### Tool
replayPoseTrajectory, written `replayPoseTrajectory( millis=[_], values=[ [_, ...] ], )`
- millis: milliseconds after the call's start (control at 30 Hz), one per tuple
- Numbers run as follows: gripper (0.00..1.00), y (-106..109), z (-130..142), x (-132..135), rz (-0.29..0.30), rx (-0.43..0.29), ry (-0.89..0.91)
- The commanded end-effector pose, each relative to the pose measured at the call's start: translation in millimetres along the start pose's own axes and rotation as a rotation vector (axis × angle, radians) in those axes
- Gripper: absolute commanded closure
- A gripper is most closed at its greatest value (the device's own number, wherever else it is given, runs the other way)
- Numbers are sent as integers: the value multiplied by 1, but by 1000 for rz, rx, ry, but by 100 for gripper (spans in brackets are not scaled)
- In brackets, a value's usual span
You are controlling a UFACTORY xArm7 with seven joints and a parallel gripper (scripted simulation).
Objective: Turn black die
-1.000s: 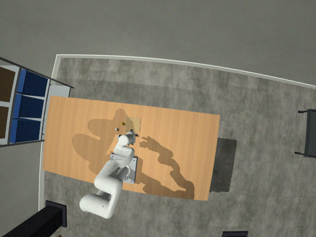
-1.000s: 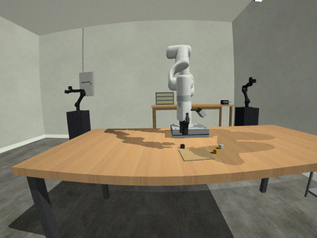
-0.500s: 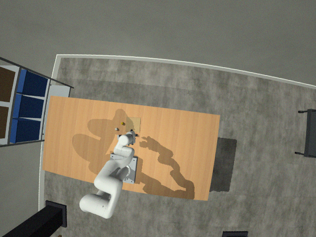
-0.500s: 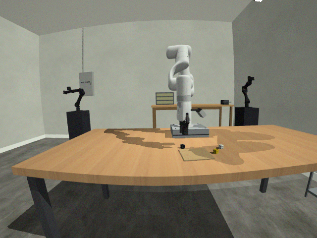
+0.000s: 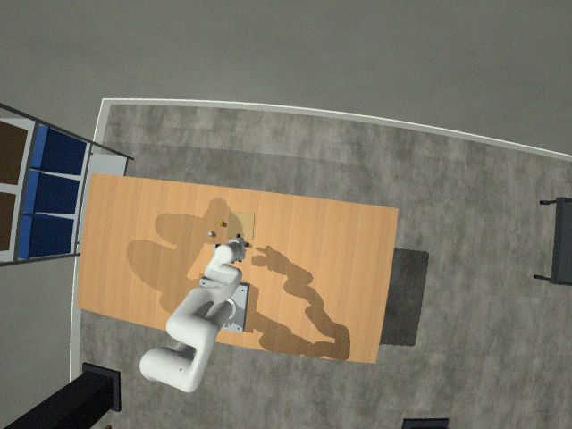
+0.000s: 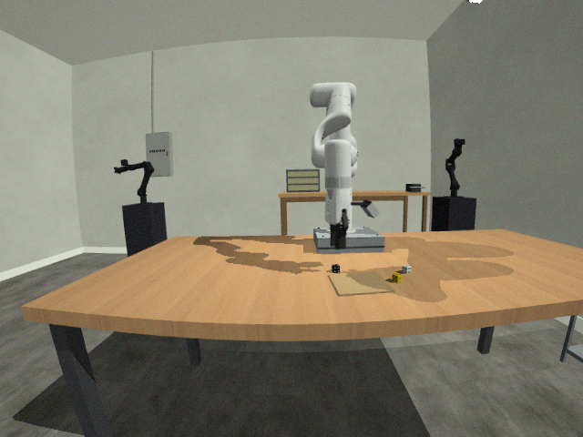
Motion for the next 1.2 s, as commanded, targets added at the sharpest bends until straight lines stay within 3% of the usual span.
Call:
replayPoseTrajectory(
  millis=[0, 1167],
  values=[
    [64, -5, 1, 1, 0, 3, 1],
    [64, -46, 1, 2, 0, 3, 1]
  ],
)
Point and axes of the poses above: the point where the finger pads meet when closed, its own y axis back along the fingers, its own x axis across the jaws, z = x × y, the point moved 1 cm from there along y, back along the fingers, and after that the axes turned 12 degrees about y, right-handed, at the moved point
